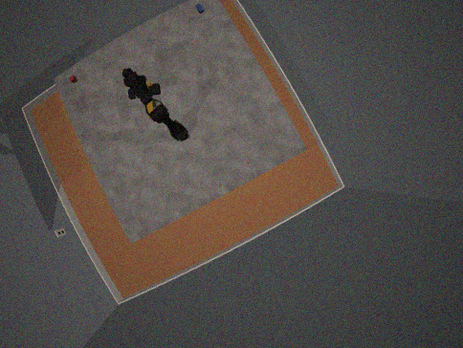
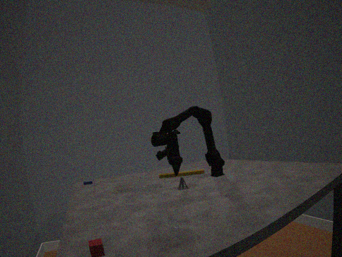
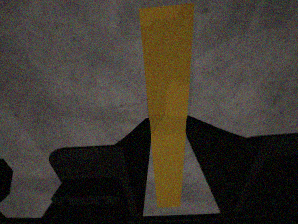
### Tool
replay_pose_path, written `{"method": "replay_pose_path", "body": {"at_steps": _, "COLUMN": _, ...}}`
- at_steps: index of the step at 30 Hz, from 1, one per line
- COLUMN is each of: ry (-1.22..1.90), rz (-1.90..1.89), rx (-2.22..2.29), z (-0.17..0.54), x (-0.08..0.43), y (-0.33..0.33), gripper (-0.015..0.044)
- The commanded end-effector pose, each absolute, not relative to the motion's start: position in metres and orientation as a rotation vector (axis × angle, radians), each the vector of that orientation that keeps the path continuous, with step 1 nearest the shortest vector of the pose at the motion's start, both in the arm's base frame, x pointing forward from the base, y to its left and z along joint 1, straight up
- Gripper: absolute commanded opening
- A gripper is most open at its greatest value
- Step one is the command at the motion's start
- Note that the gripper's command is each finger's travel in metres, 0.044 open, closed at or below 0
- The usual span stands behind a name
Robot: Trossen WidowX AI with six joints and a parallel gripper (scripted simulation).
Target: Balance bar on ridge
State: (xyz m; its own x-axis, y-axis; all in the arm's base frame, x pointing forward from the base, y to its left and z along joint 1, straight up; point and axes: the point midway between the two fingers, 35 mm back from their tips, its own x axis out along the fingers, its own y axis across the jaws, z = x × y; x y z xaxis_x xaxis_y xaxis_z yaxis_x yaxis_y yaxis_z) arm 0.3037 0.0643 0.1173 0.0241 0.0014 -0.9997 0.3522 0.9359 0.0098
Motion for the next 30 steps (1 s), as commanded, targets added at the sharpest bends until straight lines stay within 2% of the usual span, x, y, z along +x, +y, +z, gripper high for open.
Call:
{"method": "replay_pose_path", "body": {"at_steps": 1, "ry": 1.528, "rz": -0.275, "rx": 0.290, "z": 0.1169, "x": 0.3040, "y": 0.0648, "gripper": 0.0000}}
{"method": "replay_pose_path", "body": {"at_steps": 30, "ry": 1.528, "rz": -0.275, "rx": 0.290, "z": 0.1145, "x": 0.3039, "y": 0.0649, "gripper": 0.0000}}
